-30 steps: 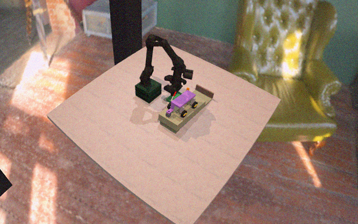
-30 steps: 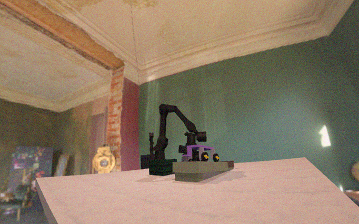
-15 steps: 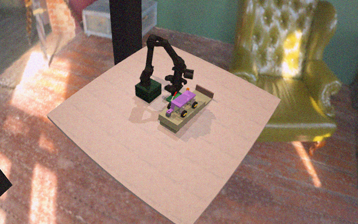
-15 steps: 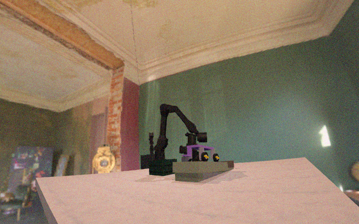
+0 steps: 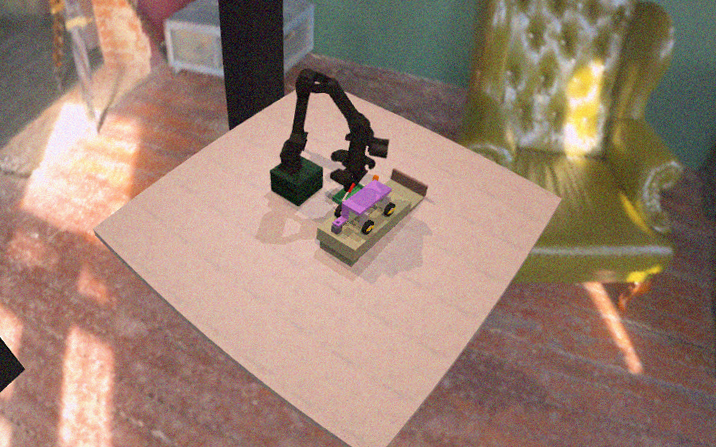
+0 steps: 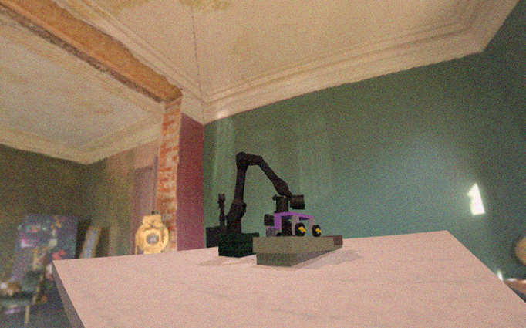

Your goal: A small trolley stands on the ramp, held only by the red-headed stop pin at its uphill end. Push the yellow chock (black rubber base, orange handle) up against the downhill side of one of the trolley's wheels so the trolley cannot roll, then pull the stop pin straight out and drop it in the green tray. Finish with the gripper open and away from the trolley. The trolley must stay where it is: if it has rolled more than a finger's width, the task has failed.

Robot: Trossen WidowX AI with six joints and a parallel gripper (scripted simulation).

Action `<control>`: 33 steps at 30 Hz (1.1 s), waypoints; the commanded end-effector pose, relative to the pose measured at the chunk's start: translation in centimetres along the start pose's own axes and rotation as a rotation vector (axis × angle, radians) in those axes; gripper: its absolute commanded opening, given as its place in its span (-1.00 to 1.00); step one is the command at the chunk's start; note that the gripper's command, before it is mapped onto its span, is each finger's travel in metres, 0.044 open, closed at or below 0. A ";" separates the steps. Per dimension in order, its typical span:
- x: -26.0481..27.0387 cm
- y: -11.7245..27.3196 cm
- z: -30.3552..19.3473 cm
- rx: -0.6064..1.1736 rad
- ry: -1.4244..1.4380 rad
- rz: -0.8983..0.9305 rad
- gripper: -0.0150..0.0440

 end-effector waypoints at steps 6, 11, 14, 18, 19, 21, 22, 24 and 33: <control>-0.5 -0.3 -0.1 -0.003 -0.002 -0.002 0.15; -0.8 -0.4 -0.1 -0.003 -0.002 -0.003 0.15; -0.9 -0.5 -0.1 -0.003 -0.002 -0.003 0.15; -1.1 -0.6 -0.2 -0.003 -0.002 -0.003 0.15; -1.2 -0.6 -0.2 -0.003 -0.002 -0.003 0.15; -1.3 -0.7 -0.2 -0.003 -0.002 -0.003 0.15; -1.3 -0.7 -0.2 -0.003 -0.002 -0.003 0.15; -1.4 -0.8 -0.2 -0.003 -0.002 -0.003 0.15; -1.8 -1.1 -0.3 -0.003 -0.002 -0.004 0.15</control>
Point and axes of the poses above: the point midway between the two fingers, 35 mm back from their tips, its own y axis back along the fingers, its own x axis across the jaws, z = x × y, the point moved 5 cm from there along y, back along the fingers, and after that the axes turned 3 degrees about y, right-handed, at the moved point
